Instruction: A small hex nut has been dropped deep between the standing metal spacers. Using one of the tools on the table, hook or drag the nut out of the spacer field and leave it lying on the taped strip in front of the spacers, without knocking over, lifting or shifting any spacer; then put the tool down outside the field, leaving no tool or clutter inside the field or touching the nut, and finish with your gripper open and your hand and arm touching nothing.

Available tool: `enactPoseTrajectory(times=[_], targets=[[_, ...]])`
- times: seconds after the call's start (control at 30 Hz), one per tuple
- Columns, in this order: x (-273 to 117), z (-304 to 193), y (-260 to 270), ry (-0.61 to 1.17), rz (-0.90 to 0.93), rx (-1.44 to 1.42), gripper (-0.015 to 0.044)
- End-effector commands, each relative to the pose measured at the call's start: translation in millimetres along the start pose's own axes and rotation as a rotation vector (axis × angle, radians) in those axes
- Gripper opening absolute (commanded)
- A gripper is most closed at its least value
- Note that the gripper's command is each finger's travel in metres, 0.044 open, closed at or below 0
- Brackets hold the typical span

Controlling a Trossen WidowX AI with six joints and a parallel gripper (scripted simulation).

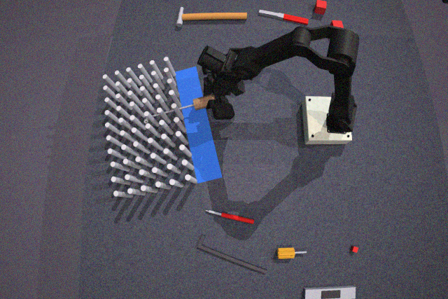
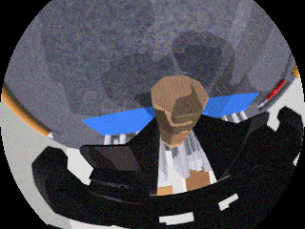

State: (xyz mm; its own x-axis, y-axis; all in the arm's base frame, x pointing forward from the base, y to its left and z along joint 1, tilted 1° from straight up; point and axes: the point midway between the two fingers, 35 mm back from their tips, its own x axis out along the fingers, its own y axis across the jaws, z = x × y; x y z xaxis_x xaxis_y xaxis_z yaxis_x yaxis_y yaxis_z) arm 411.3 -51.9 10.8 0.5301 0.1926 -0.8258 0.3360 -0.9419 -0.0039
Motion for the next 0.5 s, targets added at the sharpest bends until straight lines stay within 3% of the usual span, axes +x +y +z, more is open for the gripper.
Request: enactPoseTrajectory(times=[0.0,0.47], targets=[[0.3,-8.5,2.6,0.012,0.009,-0.001,0.0000],[3.3,-12.1,2.0,0.012,0.009,-0.001,0.0000]])
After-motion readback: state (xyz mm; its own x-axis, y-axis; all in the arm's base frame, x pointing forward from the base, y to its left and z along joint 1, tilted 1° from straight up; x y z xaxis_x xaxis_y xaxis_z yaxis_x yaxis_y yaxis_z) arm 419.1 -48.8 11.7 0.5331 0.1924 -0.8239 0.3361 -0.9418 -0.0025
